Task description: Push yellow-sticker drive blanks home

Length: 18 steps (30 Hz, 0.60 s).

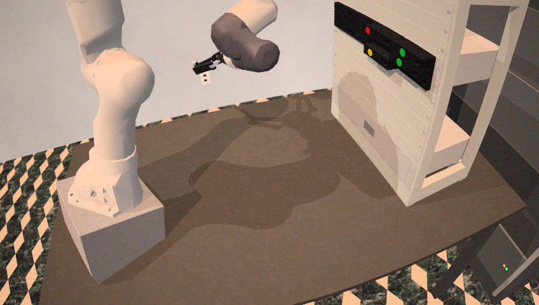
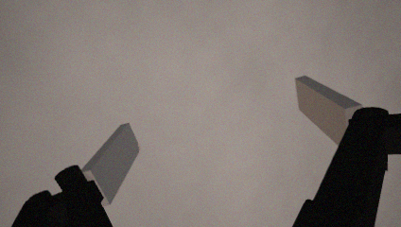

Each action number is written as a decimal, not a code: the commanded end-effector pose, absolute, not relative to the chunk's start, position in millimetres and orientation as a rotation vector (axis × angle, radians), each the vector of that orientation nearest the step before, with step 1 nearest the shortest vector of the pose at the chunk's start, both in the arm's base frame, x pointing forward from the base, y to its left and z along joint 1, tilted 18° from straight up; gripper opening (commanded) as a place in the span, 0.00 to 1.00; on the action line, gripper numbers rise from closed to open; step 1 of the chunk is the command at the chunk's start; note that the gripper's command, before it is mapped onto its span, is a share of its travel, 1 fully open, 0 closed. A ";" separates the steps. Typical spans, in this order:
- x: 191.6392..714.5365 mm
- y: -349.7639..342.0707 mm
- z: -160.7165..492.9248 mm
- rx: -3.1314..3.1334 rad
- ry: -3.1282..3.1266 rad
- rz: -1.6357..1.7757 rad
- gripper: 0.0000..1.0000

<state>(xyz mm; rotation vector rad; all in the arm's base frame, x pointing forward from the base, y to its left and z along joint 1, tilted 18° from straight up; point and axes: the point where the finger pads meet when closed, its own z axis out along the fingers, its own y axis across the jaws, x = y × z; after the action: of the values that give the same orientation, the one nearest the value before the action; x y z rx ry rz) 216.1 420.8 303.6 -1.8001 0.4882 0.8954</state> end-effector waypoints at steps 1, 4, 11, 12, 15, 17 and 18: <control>235.7 418.2 309.9 -1.758 0.434 0.779 1.00; 253.0 412.7 317.3 -1.720 0.442 0.716 1.00; 286.4 398.8 331.5 -1.649 0.460 0.589 1.00; 286.4 398.8 331.5 -1.649 0.460 0.589 1.00; 302.5 390.6 338.3 -1.616 0.470 0.526 1.00; 310.4 386.2 341.6 -1.599 0.474 0.495 1.00; 318.1 381.5 344.9 -1.584 0.479 0.463 1.00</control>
<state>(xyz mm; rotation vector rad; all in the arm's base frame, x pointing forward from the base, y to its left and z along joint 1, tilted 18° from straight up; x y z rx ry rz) 299.2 389.9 339.0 -1.6148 0.5240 0.5895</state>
